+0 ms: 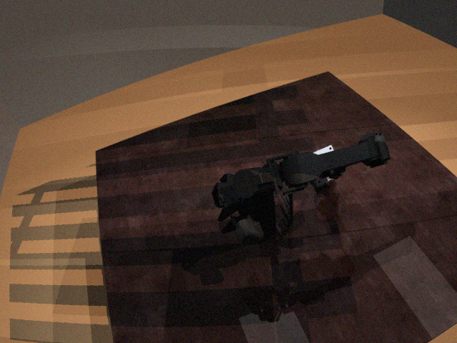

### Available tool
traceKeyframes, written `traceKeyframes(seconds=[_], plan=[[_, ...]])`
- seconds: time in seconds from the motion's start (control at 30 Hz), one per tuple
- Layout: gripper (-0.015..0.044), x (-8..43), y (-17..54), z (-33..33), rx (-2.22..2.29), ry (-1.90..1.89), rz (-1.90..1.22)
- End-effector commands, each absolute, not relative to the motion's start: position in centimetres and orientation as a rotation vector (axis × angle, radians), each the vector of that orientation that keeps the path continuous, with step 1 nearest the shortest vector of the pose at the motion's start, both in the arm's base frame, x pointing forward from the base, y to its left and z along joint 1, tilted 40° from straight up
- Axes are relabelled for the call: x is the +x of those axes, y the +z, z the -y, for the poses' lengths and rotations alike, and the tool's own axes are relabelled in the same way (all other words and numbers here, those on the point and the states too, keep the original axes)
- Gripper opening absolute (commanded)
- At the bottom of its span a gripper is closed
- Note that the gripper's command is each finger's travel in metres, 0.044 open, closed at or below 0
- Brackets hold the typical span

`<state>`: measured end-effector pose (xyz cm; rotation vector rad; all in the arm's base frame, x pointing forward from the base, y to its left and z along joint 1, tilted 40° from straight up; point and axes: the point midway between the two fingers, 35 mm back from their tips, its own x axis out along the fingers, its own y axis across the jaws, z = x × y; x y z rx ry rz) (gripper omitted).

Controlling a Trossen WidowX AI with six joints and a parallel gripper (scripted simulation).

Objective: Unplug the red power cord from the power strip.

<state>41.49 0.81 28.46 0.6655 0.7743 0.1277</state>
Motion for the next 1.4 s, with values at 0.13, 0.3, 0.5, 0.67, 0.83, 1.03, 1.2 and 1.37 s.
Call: traceKeyframes(seconds=[0.13, 0.3, 0.5, 0.67, 0.83, 1.03, 1.2, 1.37], plan=[[0.0160, 41.7, 23.9, 6.6, 0.751, -0.106, -0.815], [0.0160, 40.8, 19.7, 8.4, 0.871, -0.210, -0.927], [0.0160, 38.2, 14.7, 9.7, 1.096, -0.364, -1.095], [0.0160, 33.5, 9.5, 9.6, 1.404, -0.586, -1.346], [0.0160, 27.8, 6.0, 8.4, 1.773, -0.909, -1.622], [0.0160, 27.1, 5.8, 8.2, 1.821, -0.958, -1.657], [0.0160, 27.1, 5.8, 8.2, 1.821, -0.958, -1.657], [0.0160, 27.3, 5.8, 8.1, 1.821, -0.958, -1.657]])
